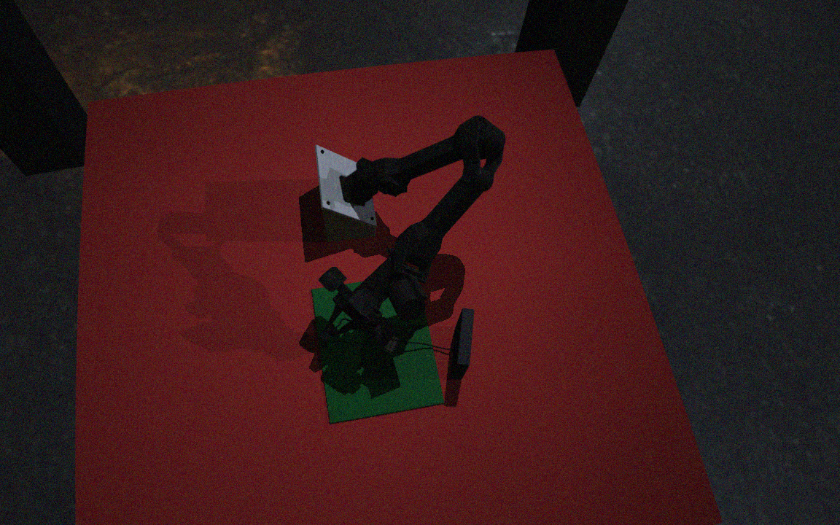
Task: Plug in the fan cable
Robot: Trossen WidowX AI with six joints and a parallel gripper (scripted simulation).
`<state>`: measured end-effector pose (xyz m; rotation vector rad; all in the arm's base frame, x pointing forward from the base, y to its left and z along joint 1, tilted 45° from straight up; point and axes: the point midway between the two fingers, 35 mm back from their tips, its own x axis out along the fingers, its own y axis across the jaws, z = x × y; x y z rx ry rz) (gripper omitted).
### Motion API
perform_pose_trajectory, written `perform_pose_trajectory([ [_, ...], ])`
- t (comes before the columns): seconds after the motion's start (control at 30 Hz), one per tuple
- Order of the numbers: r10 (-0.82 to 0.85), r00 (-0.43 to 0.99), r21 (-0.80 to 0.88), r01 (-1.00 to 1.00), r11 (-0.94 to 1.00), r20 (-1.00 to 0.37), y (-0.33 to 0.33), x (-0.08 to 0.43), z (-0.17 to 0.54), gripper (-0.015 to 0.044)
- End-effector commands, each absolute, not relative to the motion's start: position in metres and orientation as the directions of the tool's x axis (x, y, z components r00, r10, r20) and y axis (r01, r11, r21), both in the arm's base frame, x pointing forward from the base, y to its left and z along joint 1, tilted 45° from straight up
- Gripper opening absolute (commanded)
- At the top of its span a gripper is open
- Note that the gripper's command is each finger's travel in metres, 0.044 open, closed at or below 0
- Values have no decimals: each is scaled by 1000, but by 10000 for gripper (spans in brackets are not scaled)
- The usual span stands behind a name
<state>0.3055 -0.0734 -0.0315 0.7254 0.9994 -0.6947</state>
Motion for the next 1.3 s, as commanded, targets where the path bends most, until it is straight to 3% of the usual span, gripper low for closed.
perform_pose_trajectory([
  [0.0,-220,406,228,800,556,-887,-73,303,-29,0],
  [1.27,-439,650,492,758,428,-620,-64,285,9,0],
])
